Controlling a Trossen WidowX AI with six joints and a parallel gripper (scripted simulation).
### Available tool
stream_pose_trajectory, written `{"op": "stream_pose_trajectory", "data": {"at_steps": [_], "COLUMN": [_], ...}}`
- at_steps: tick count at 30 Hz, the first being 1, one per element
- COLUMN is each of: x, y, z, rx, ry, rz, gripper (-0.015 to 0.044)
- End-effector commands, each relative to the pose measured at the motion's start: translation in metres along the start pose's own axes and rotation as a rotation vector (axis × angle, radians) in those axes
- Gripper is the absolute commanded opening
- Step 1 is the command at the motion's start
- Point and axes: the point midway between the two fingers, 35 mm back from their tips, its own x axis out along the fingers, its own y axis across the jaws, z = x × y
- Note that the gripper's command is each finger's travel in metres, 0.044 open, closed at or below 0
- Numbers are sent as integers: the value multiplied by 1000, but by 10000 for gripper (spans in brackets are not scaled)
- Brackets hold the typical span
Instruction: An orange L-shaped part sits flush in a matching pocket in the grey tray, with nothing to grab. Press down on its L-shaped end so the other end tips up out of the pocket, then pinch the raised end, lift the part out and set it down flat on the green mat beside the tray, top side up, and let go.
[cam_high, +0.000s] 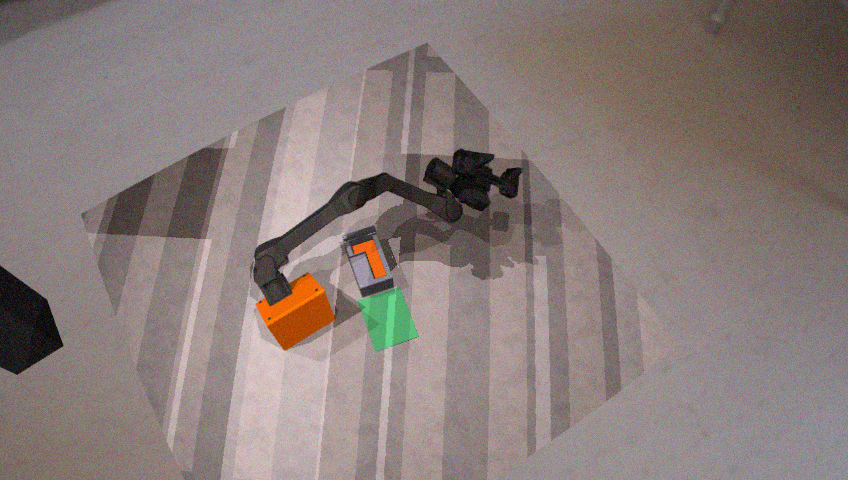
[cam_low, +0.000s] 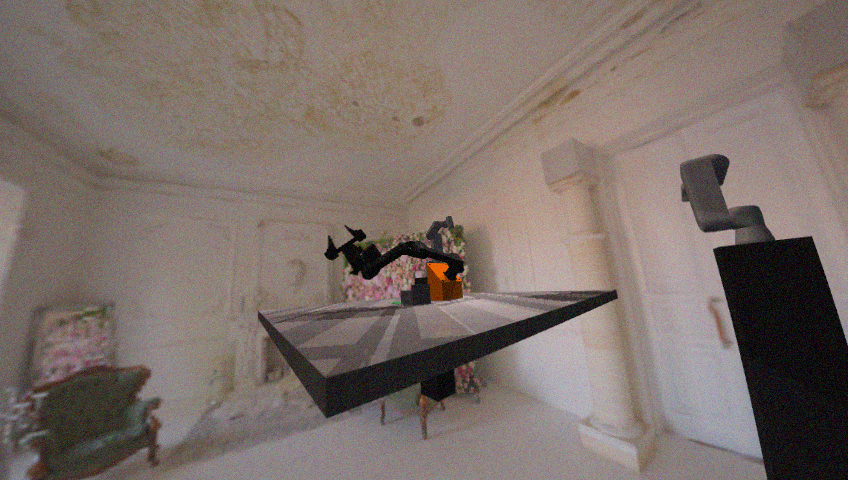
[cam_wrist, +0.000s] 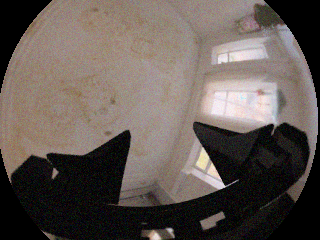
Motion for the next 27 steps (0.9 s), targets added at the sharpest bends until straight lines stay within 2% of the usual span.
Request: {"op": "stream_pose_trajectory", "data": {"at_steps": [1, 4, 8, 9, 12, 16, 22, 27], "x": [1, 10, 18, 17, 2, -39, -58, -85], "y": [-1, -7, -26, -32, -45, -45, -38, -24], "z": [-2, -15, -30, -30, -19, 15, 30, 49], "rx": [-26, -244, -734, -855, -1191, -1505, -1572, -1621], "ry": [8, 82, 293, 357, 589, 957, 1100, 1290], "rz": [-9, -87, -281, -341, -534, -801, -896, -1013], "gripper": [374, 295, 190, 180, 180, 180, 180, 180]}}
